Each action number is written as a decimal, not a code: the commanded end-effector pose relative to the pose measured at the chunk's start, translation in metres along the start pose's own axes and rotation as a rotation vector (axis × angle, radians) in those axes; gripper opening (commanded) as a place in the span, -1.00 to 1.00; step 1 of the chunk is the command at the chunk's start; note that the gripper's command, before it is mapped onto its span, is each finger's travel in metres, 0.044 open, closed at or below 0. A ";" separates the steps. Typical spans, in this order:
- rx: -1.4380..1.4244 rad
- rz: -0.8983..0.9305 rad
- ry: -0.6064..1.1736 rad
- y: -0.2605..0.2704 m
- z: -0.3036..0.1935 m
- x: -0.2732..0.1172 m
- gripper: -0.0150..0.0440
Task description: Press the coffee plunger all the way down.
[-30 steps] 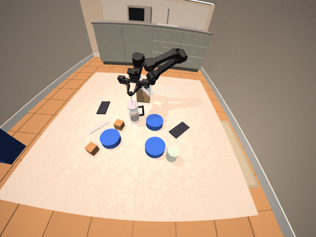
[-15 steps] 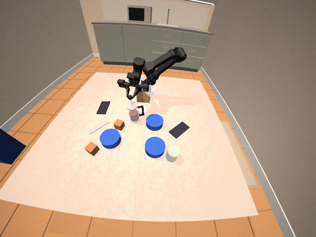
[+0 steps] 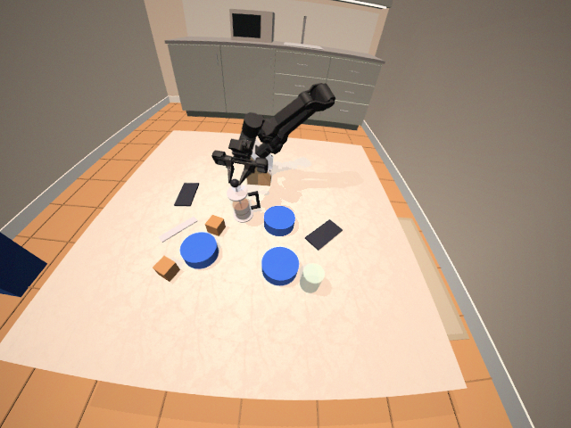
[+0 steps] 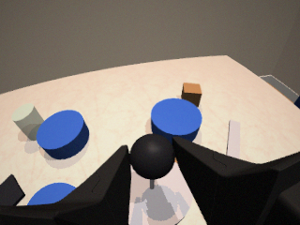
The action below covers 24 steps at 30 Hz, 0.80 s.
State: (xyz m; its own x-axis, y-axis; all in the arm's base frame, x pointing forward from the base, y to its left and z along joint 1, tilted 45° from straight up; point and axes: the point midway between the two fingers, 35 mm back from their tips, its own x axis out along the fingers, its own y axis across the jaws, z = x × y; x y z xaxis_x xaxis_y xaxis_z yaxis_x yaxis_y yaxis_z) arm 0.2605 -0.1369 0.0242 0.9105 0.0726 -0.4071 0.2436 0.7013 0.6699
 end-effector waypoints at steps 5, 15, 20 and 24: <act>0.041 0.005 0.047 0.000 -0.016 0.008 -0.07; 0.040 0.005 0.046 -0.002 -0.013 0.011 -0.07; 0.040 0.005 0.046 -0.002 -0.012 0.012 -0.07; 0.040 0.006 0.046 -0.003 -0.012 0.013 -0.07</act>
State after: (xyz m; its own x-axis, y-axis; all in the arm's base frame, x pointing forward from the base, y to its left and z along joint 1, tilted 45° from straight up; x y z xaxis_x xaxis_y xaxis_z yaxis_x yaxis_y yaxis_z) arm 0.2671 -0.1323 0.0127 0.8999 0.0964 -0.4254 0.2512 0.6827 0.6862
